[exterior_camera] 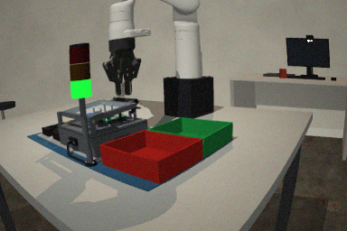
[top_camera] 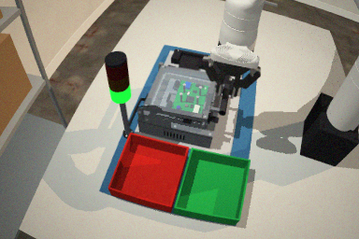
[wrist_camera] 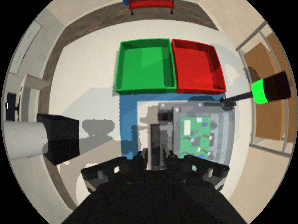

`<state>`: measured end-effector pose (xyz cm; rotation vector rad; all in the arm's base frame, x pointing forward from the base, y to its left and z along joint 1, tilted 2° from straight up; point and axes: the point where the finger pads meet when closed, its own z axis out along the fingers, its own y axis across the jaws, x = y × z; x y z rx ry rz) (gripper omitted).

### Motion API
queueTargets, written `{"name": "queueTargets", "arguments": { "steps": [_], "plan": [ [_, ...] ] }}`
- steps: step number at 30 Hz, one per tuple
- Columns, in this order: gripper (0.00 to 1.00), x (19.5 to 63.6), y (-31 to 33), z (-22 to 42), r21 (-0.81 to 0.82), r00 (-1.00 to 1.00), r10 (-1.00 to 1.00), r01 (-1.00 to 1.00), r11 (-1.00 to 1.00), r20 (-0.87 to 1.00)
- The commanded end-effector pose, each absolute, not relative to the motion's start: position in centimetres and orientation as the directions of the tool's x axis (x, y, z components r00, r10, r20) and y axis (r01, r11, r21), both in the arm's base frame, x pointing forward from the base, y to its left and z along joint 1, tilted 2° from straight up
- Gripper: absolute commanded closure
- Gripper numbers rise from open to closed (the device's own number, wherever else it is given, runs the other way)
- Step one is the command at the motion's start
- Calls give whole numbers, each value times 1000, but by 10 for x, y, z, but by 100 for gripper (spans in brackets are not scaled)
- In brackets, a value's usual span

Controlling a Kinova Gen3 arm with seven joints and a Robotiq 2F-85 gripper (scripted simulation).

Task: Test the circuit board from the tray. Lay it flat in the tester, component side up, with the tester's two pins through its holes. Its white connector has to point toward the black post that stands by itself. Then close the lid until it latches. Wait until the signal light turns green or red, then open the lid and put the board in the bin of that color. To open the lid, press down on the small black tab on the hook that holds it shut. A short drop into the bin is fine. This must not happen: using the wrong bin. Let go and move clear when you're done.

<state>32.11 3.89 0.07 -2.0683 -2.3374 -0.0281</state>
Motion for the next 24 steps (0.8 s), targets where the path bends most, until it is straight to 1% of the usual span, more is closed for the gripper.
{"name": "queueTargets", "arguments": {
  "steps": [1,9,24],
  "plan": [
    [74,319,41,0,0,-123,992,992,123,29],
    [74,319,41,-2,0,-123,992,992,123,29],
    [74,320,41,-25,1,-113,993,994,113,29]
  ]
}}
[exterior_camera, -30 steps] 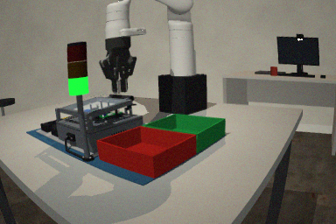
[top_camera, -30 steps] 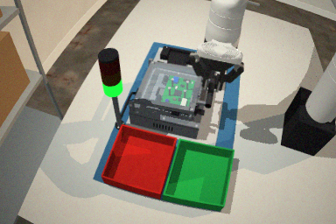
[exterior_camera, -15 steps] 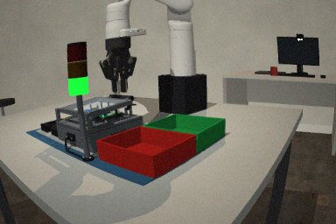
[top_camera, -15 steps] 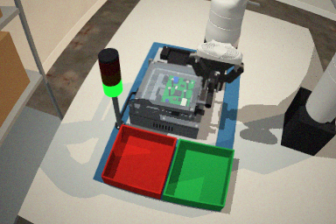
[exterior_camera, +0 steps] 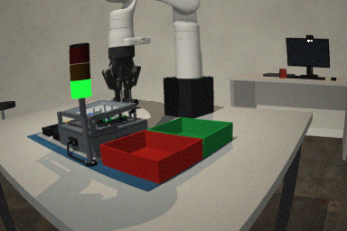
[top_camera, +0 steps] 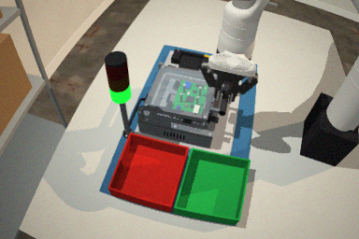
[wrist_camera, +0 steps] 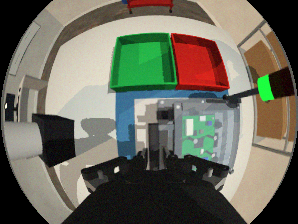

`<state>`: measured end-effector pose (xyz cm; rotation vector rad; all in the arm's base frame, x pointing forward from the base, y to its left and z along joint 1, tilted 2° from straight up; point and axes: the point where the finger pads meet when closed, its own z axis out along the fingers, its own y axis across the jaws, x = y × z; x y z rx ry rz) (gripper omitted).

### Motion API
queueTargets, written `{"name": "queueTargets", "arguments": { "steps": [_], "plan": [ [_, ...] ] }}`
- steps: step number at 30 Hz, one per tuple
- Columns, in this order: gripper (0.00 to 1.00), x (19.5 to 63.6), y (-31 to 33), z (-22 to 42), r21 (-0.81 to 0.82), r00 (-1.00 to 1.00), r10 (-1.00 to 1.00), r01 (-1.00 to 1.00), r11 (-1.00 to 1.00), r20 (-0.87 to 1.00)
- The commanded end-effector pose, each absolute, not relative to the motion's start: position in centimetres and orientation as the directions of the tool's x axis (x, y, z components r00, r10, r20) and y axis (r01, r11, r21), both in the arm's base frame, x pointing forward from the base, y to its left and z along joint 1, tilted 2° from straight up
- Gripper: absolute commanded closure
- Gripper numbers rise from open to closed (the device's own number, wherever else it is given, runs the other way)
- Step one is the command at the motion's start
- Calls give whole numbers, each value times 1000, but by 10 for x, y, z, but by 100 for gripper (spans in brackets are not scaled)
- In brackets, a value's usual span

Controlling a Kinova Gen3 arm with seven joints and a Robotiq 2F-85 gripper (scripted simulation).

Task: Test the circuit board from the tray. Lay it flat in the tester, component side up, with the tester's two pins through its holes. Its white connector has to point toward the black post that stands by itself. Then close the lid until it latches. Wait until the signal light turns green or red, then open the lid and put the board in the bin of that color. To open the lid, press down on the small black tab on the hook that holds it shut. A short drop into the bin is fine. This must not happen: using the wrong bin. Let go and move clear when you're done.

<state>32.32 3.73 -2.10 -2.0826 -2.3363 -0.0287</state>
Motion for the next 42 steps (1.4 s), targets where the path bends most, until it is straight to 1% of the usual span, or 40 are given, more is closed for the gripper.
{"name": "queueTargets", "arguments": {
  "steps": [1,21,22,42],
  "plan": [
    [74,320,41,-26,1,-115,993,993,115,29],
    [74,320,41,-27,0,-119,992,993,119,29],
    [100,320,41,-27,0,-119,992,993,119,29],
    [100,320,41,-27,0,-119,992,993,119,29]
  ]
}}
